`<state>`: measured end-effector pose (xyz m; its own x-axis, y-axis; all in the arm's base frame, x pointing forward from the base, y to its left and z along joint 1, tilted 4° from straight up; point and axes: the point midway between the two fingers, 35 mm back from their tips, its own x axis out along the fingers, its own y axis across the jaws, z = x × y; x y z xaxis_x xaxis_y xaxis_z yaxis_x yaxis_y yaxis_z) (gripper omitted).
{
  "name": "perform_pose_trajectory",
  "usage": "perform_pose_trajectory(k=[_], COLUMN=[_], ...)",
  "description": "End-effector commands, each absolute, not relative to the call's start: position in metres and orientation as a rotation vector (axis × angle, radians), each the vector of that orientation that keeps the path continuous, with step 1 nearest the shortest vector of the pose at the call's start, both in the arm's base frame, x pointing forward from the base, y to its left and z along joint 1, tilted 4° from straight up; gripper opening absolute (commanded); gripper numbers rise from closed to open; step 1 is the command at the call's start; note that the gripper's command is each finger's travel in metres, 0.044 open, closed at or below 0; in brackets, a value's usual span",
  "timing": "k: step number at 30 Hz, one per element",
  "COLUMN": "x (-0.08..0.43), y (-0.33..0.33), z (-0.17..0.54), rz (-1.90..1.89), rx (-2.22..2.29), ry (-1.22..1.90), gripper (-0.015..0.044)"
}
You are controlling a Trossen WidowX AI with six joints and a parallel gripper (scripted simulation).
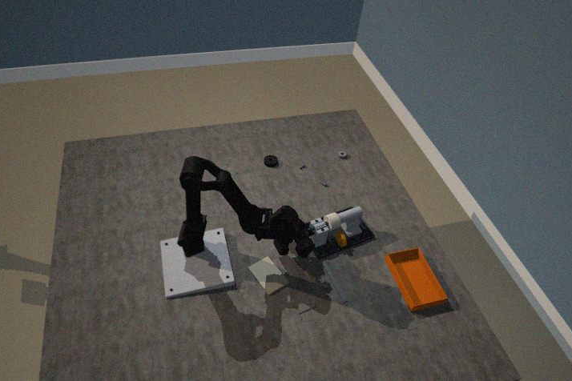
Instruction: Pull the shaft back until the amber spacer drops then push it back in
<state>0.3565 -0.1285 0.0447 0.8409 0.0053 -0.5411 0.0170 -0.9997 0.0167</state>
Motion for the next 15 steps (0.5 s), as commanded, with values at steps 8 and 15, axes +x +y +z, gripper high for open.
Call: perform_pose_trajectory(k=[8, 15], x=[0.3609, 0.3570], y=[-0.1274, -0.1287], z=[0.0447, 0.0443], rz=[-0.881, -0.883], rx=[2.999, 2.996], ry=[0.021, 0.018], gripper=[0.0000, 0.0079])
